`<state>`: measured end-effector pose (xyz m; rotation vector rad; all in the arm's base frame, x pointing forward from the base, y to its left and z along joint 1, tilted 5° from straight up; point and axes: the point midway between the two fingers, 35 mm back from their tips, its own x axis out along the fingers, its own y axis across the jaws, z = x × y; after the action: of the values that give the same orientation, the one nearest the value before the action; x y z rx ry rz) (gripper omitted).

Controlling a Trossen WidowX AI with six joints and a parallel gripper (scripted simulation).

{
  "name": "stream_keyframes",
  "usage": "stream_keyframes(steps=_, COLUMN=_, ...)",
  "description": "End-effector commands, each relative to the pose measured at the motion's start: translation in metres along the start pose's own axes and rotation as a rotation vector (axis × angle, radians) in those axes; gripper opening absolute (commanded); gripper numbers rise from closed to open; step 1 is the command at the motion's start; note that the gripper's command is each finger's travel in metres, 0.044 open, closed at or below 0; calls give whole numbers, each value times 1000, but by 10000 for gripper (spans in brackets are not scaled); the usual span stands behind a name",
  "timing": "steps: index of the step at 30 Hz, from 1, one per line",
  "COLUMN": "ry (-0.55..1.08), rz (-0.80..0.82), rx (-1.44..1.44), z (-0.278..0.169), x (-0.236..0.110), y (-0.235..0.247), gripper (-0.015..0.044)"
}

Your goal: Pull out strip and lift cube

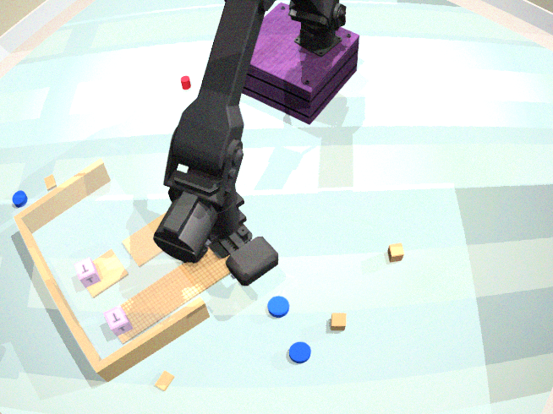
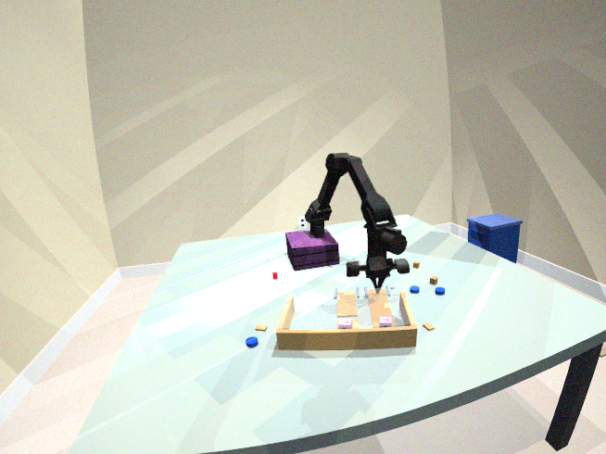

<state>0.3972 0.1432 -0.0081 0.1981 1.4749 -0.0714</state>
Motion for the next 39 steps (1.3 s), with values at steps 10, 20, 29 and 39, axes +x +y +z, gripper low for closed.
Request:
stream_keyframes(steps=10, ry=-3, rz=-2, rx=4, z=1, x=2, y=0, gripper=0)
stream_keyframes(steps=20, ry=-3, rz=-2, rx=4, z=1, x=3, y=0, gripper=0)
stream_keyframes(steps=29, ry=-3, rz=-2, rx=4, z=2, x=4, y=0, gripper=0)
stream_keyframes(steps=39, ry=-3, rz=-2, rx=4, z=-1, x=4, y=1, gripper=0)
